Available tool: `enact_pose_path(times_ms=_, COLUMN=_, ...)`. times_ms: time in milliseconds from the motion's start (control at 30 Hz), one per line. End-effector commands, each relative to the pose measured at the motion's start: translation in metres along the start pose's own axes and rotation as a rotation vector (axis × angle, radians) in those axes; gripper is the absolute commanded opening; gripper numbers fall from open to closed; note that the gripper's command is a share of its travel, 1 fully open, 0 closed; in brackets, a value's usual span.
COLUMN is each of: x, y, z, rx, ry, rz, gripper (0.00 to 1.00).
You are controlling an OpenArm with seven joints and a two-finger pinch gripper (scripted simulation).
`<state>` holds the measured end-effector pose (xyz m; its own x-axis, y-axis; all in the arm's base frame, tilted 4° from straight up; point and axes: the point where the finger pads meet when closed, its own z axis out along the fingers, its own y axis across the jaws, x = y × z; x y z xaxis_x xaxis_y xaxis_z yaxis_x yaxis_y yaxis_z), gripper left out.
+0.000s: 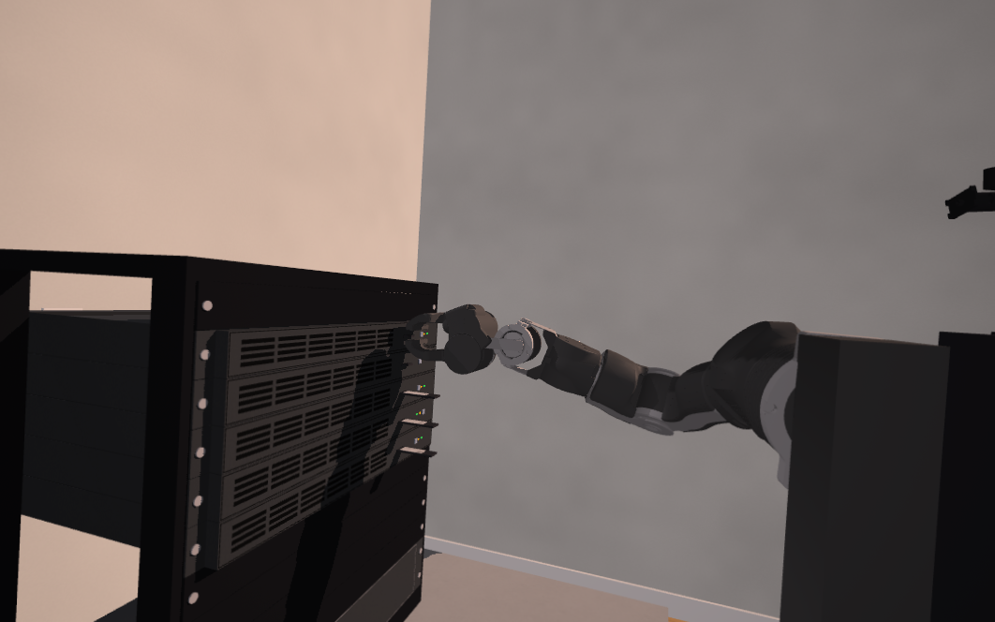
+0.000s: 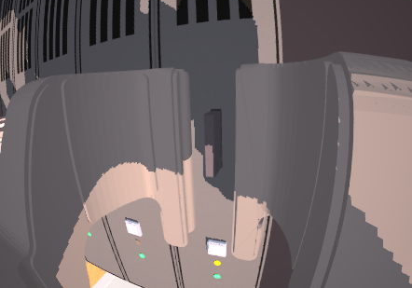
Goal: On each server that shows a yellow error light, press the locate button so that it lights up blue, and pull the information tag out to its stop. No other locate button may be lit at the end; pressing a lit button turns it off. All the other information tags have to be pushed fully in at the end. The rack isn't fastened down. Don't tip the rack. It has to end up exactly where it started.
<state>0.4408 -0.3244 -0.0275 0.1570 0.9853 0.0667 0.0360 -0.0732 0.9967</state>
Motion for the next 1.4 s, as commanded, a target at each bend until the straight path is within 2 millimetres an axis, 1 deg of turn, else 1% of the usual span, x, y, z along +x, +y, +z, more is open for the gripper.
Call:
enact_pose_path(times_ms=0, x=0.0023, y=-0.0017, z=0.0009, rx=0.007, ry=0.007, rz=-0.004, gripper=0.10)
enact_pose_path(times_ms=1367, x=0.0059, y=-0.0039, z=0.0018, rx=0.006, ry=0.009, rz=-0.004, gripper=0.10)
